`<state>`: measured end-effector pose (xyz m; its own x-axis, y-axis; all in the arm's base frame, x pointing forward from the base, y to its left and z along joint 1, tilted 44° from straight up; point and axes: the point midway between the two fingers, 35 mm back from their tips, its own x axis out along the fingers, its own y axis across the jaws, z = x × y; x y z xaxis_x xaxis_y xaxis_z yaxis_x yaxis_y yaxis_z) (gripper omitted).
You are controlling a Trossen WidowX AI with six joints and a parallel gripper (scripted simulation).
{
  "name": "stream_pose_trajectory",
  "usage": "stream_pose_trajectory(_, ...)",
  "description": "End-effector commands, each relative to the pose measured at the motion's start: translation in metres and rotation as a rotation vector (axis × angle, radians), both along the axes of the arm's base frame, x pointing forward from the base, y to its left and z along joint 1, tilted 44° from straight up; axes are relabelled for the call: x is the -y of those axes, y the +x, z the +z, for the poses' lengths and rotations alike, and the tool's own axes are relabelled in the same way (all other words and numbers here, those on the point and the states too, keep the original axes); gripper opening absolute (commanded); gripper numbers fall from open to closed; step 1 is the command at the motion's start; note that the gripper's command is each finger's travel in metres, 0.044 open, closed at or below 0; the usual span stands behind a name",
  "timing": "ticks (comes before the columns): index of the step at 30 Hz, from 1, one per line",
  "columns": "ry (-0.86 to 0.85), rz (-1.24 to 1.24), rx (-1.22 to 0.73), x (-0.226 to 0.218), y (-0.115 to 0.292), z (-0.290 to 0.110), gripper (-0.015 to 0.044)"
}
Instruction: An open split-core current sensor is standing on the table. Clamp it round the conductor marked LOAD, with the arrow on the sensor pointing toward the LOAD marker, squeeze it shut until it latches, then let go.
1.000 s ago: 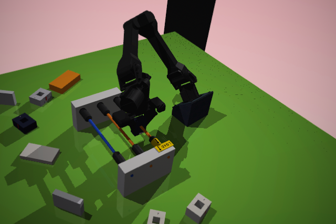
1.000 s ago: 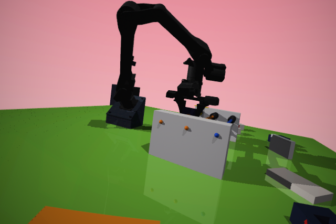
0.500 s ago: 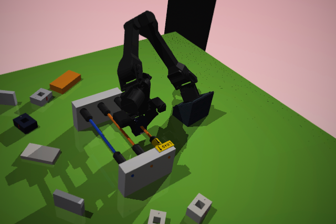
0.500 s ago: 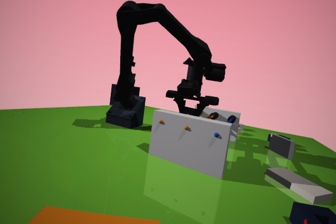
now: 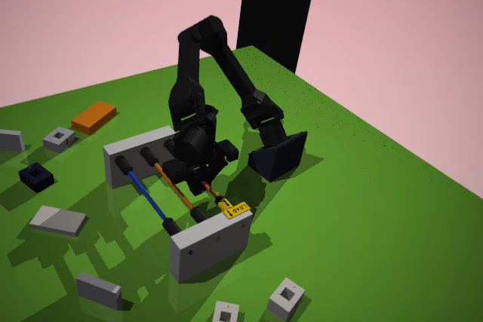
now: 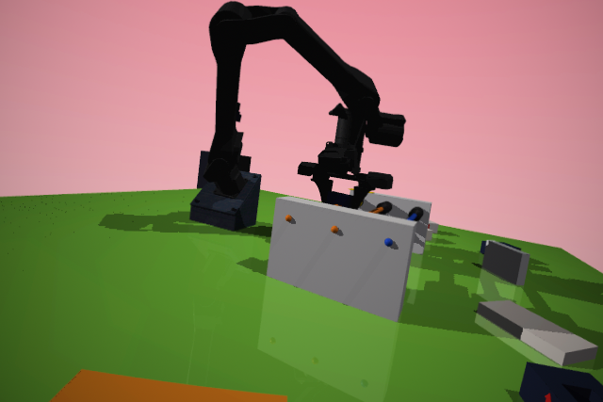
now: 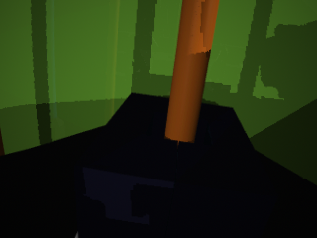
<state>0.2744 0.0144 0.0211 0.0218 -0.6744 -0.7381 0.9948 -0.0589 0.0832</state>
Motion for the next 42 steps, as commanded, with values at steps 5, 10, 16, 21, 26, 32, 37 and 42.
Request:
stream_pose_trajectory(5, 0.000, -0.001, 0.000, 0.000, 0.000, 0.000, 0.0252)
stream_pose_trajectory(10, 0.000, -0.001, 0.000, 0.000, 0.000, 0.000, 0.0252)
stream_pose_trajectory(16, 0.000, -0.001, 0.000, 0.000, 0.000, 0.000, 0.0383)
stream_pose_trajectory(21, 0.000, -0.001, 0.000, 0.000, 0.000, 0.000, 0.0440)
stream_pose_trajectory(26, 0.000, -0.001, 0.000, 0.000, 0.000, 0.000, 0.0440)
stream_pose_trajectory(32, -0.005, 0.009, 0.002, -0.044, -0.001, 0.059, 0.0440)
stream_pose_trajectory(37, -0.010, 0.012, 0.003, -0.057, -0.005, 0.081, 0.0440)
stream_pose_trajectory(42, -0.010, 0.012, 0.003, -0.057, -0.005, 0.081, 0.0440)
